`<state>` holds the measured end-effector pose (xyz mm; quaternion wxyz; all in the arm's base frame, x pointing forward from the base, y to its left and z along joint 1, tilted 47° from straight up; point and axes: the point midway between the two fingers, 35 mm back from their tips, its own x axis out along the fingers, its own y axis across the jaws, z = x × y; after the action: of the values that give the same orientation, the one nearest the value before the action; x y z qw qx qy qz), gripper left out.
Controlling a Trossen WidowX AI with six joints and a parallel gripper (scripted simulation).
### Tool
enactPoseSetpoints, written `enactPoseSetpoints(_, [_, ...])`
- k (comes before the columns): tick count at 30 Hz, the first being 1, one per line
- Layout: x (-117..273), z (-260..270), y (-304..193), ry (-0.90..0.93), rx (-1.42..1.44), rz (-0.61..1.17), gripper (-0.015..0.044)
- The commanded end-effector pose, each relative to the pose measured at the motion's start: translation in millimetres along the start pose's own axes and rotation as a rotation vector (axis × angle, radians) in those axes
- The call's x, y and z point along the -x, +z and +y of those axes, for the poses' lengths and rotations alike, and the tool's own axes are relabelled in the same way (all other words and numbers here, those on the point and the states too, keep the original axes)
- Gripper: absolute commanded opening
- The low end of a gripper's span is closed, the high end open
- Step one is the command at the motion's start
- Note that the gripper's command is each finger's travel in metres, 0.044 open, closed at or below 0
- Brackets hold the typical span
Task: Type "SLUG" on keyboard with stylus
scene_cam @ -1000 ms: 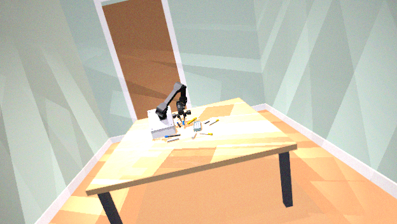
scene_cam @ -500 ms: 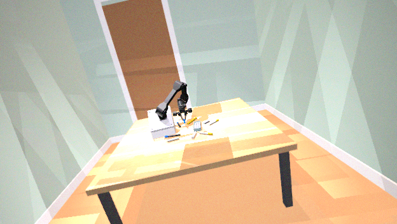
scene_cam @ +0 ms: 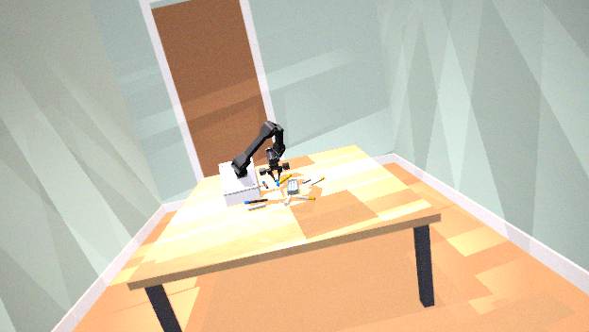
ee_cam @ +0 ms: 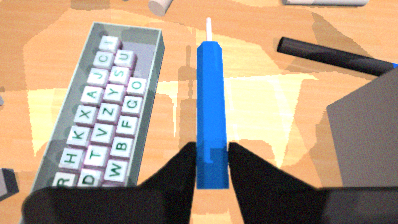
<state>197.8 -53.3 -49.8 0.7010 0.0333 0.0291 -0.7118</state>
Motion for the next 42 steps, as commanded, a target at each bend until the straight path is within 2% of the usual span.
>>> enactPoseSetpoints(1, [-14.1,-0.6,17.1,0.008,0.006,-0.010,0.0000])
enactPoseSetpoints(6, [-32.9,-4.2,38.6,0.012,0.006,-0.024,0.0000])
enactPoseSetpoints(11, [-35.4,-5.0,41.5,0.013,0.007,-0.026,0.0000])
enactPoseSetpoints(42, [-71.0,-4.8,13.3,0.013,0.008,-0.025,0.0000])
